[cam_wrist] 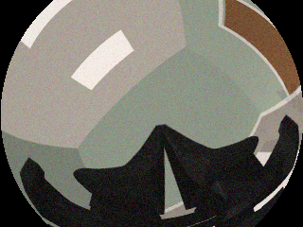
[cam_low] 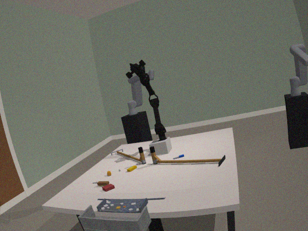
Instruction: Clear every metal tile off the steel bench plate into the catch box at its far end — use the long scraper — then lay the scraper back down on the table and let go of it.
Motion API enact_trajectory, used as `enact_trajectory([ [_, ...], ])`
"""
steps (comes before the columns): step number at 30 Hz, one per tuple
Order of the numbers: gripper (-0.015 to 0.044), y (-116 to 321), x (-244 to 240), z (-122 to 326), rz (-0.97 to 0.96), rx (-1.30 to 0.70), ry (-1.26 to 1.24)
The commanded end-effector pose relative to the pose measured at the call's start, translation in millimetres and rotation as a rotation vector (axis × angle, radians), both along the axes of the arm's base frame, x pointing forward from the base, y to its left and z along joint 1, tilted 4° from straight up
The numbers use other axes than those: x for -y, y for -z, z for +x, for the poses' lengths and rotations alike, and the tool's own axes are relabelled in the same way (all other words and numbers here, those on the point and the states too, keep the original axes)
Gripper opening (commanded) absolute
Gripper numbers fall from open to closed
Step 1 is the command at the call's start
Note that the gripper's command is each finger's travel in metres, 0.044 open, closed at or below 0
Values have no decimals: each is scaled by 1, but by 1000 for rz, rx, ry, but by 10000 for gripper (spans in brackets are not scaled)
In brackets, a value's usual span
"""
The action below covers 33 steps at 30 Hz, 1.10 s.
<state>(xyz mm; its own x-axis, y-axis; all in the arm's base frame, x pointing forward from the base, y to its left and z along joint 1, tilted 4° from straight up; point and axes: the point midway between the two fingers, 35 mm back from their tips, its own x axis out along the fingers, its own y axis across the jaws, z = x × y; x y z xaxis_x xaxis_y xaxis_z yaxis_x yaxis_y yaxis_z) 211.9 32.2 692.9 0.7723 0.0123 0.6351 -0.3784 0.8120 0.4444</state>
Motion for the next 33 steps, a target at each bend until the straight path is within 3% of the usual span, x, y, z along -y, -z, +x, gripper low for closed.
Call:
enact_trajectory([
  [1,0,13,-5,18,-29,-57,5],
  [33,0,92,-24,100,-146,-367,24],
])
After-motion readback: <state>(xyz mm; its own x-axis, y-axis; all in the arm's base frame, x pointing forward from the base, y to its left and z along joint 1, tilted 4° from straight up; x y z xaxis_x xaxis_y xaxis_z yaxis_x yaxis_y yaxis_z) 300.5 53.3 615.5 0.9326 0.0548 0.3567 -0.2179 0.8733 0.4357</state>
